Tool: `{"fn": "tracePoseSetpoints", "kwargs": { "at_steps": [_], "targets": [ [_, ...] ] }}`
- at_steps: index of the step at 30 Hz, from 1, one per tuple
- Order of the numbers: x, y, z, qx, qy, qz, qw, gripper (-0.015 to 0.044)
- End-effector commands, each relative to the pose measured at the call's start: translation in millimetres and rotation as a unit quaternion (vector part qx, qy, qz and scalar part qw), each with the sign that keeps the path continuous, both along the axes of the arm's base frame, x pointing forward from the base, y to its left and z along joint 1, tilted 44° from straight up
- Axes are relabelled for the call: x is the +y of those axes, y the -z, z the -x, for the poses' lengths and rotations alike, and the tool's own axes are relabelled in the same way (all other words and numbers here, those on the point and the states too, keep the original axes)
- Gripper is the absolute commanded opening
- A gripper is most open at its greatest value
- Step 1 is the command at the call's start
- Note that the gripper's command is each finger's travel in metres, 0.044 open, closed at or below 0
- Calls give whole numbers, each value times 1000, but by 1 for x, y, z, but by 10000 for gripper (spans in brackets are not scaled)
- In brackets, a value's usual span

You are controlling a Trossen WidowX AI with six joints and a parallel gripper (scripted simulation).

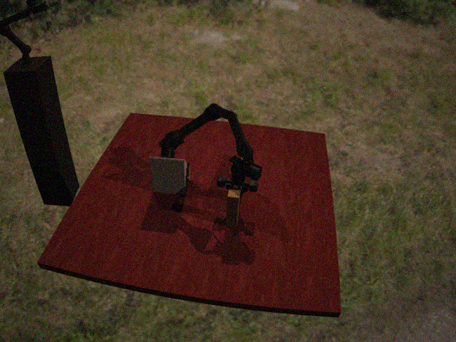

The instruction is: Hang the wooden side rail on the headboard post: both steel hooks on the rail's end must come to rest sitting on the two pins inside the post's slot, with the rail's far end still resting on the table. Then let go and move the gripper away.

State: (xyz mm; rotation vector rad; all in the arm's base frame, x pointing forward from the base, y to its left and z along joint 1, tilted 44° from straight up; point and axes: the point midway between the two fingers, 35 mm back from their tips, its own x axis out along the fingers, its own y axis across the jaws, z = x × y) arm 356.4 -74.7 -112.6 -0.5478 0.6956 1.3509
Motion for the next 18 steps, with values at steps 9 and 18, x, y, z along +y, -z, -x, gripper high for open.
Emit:
{"fn": "tracePoseSetpoints", "kwargs": {
  "at_steps": [9,18],
  "targets": [
    [-6,1,0,-3,5,3,1000,0],
    [-7,1,-1,-3,5,3,1000,0]
  ]
}}
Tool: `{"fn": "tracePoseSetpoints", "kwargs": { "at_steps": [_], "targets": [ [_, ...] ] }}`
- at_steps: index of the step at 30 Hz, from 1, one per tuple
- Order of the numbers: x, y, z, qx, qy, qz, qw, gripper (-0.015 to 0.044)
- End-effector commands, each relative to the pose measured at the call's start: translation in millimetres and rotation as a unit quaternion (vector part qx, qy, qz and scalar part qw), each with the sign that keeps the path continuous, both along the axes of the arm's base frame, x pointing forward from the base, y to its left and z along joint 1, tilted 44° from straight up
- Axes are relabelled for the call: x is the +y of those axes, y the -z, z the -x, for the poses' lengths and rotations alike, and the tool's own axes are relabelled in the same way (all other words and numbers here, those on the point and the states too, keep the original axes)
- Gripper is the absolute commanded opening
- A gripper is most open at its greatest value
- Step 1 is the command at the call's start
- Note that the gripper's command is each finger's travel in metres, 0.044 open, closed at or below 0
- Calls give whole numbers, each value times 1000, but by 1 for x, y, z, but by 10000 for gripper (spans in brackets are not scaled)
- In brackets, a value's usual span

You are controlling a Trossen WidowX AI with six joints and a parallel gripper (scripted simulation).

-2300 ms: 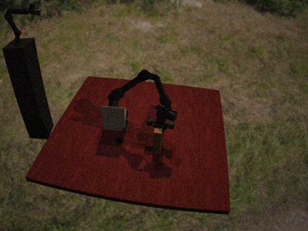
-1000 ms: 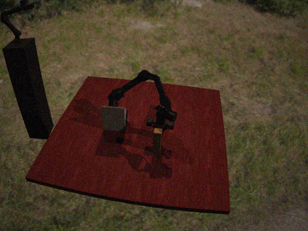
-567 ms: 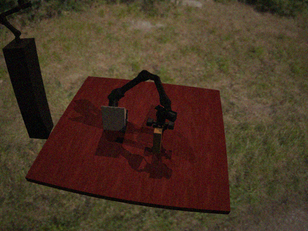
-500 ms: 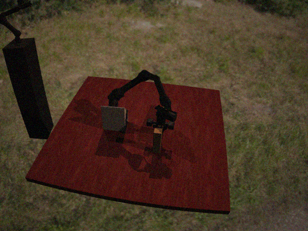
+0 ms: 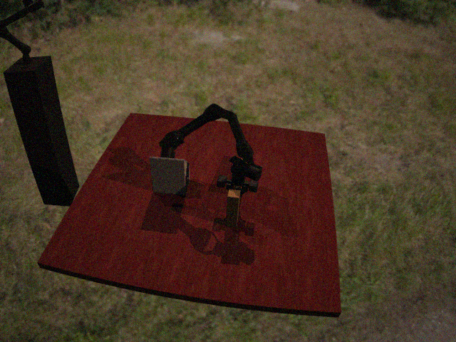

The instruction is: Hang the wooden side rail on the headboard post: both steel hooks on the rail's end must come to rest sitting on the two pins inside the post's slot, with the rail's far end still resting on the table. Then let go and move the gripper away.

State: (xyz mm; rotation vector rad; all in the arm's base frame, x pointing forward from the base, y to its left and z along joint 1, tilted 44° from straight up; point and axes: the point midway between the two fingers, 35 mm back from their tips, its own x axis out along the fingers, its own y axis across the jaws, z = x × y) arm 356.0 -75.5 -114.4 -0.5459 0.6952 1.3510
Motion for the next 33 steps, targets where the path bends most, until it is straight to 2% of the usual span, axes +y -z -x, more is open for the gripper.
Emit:
{"fn": "tracePoseSetpoints", "kwargs": {
  "at_steps": [1,33],
  "targets": [
    [-6,-1,-1,-3,4,4,1000,0],
    [-9,1,-1,-3,4,4,1000,0]
  ]
}}
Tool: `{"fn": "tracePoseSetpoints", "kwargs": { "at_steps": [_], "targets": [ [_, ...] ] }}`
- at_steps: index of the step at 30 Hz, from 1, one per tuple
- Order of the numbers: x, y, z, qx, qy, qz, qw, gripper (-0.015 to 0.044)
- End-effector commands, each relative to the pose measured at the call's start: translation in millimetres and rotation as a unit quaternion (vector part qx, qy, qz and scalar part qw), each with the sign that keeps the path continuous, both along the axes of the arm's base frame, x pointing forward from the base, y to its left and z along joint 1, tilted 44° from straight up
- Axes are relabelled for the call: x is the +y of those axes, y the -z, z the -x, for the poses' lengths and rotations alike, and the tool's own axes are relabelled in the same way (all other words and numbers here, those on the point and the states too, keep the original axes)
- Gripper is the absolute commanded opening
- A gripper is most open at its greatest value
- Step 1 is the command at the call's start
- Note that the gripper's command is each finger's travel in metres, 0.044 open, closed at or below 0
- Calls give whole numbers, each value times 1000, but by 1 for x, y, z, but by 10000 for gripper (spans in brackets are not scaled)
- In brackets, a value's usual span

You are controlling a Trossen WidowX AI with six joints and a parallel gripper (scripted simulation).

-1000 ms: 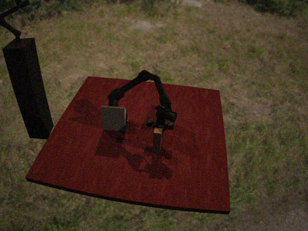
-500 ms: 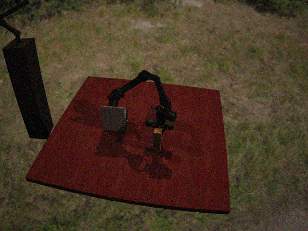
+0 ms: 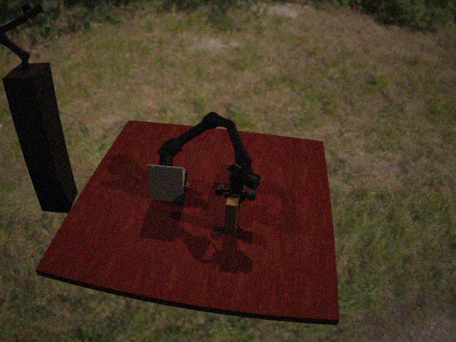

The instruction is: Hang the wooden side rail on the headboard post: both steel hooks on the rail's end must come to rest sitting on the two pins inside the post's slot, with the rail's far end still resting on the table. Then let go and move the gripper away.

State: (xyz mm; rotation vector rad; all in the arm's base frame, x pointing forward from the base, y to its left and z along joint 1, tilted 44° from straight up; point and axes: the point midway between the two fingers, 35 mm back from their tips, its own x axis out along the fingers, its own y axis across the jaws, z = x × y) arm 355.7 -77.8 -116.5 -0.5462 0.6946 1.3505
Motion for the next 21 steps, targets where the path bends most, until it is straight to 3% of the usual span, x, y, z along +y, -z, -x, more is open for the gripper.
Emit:
{"fn": "tracePoseSetpoints", "kwargs": {
  "at_steps": [1,21],
  "targets": [
    [-7,-1,-1,-3,4,4,1000,0],
    [-8,1,0,-3,4,4,1000,0]
  ]
}}
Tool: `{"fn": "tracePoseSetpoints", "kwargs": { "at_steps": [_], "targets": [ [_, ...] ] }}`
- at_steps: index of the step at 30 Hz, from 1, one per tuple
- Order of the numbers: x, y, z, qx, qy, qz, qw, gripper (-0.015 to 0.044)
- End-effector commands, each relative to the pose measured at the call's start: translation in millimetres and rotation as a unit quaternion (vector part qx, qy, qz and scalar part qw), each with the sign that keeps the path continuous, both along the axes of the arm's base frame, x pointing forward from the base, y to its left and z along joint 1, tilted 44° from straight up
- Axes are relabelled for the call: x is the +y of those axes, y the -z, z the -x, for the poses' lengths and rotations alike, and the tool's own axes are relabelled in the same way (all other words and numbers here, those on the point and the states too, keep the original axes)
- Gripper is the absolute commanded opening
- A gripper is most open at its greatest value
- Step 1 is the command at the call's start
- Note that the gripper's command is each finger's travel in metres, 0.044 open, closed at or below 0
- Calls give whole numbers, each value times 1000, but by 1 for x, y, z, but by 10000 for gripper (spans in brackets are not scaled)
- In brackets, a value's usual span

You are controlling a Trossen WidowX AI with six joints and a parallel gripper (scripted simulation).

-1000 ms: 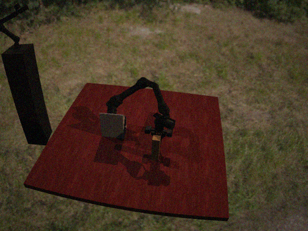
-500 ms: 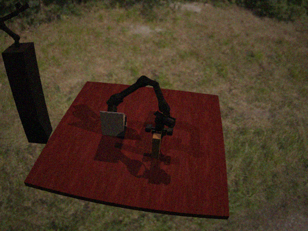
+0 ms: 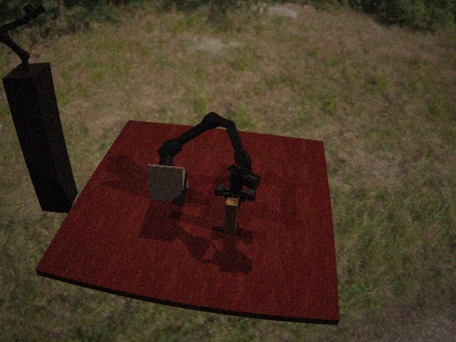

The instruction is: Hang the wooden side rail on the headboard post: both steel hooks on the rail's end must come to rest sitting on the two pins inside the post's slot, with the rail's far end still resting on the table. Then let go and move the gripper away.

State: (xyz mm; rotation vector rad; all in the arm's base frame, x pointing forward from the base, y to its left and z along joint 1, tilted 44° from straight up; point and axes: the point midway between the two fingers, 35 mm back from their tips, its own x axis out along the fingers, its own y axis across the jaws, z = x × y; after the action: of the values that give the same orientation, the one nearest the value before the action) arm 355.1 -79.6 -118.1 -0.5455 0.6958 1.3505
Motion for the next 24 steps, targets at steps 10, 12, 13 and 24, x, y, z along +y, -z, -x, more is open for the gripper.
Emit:
{"fn": "tracePoseSetpoints", "kwargs": {
  "at_steps": [10,12,13,24],
  "targets": [
    [-7,-1,-1,-4,4,4,1000,0],
    [-7,0,0,-4,4,4,1000,0],
    [-7,0,0,-4,4,4,1000,0],
    [-8,1,-1,-4,4,4,1000,0]
  ]
}}
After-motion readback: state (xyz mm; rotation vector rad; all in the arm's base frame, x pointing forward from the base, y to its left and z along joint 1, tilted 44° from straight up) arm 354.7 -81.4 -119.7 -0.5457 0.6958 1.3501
